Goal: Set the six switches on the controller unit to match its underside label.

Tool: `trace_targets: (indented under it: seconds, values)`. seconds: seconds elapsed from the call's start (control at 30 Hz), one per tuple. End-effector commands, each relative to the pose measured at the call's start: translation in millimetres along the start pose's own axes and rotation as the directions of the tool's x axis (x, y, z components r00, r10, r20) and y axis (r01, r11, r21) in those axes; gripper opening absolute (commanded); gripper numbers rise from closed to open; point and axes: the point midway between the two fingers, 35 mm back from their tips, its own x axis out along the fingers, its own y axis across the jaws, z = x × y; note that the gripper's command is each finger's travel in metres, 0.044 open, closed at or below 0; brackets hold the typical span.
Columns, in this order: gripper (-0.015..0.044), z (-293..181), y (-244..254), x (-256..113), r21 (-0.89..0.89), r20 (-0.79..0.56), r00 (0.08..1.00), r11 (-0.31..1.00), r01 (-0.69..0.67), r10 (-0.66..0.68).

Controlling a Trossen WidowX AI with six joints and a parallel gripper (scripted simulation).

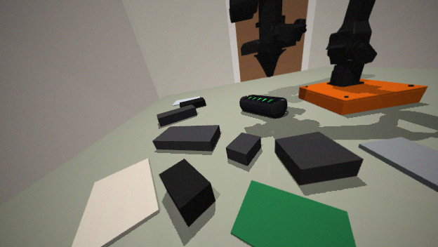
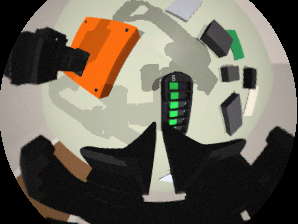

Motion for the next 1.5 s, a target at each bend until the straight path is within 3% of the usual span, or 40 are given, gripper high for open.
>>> trace_targets:
  seconds: [0.0,0.27,0.83,0.9,1.3,1.47]
  values:
    - [0.0000,0,0,-1,-0.003,0.000,1.000,1.000,0.002,-0.002]
    - [0.0000,0,0,-1,-0.003,0.000,1.000,1.000,0.002,-0.002]
    - [0.0440,0,0,0,0.000,-0.001,1.000,1.000,0.001,-0.001]
    - [0.0440,0,0,0,0.000,-0.001,1.000,1.000,0.001,-0.001]
    - [0.0125,40,-97,39,0.003,0.010,0.971,0.971,-0.240,0.240]
    - [0.0000,49,-107,48,0.001,-0.003,0.959,0.959,-0.283,0.283]
